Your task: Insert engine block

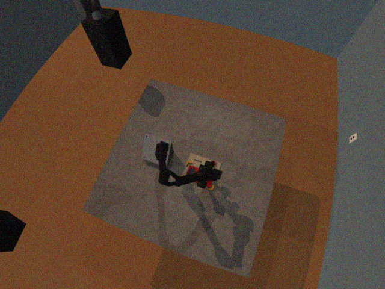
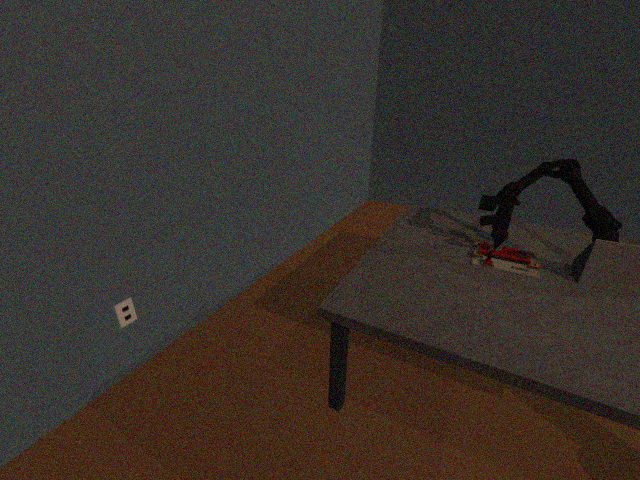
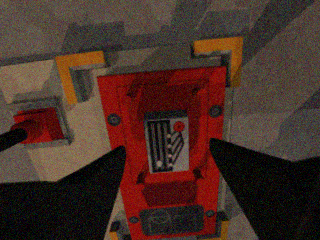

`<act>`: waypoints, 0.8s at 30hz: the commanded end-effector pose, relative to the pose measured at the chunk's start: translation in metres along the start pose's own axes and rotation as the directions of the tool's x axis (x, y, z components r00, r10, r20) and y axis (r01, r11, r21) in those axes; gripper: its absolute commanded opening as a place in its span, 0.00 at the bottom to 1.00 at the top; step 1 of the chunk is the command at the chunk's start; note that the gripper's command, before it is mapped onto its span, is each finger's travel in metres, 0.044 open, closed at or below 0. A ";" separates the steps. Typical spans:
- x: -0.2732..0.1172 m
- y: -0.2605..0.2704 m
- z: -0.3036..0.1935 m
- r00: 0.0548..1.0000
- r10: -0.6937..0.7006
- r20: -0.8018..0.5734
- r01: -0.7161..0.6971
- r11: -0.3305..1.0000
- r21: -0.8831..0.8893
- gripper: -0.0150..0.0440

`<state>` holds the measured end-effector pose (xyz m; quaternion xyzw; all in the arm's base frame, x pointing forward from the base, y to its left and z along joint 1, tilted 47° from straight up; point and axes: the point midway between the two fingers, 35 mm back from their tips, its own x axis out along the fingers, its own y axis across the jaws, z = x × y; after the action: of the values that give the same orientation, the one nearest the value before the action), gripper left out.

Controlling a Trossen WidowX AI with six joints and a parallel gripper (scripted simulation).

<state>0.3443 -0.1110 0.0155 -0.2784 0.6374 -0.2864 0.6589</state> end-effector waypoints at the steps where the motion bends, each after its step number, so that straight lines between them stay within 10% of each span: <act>1: 0.000 0.000 0.000 1.000 -0.001 0.000 0.001 1.000 0.000 1.00; 20: -0.014 0.000 0.000 1.000 -0.004 -0.002 0.004 1.000 -0.005 1.00; 24: -0.014 0.000 0.000 1.000 -0.004 -0.002 0.004 1.000 -0.005 0.82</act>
<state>0.3429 -0.1006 0.0226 -0.2818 0.6406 -0.2834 0.6557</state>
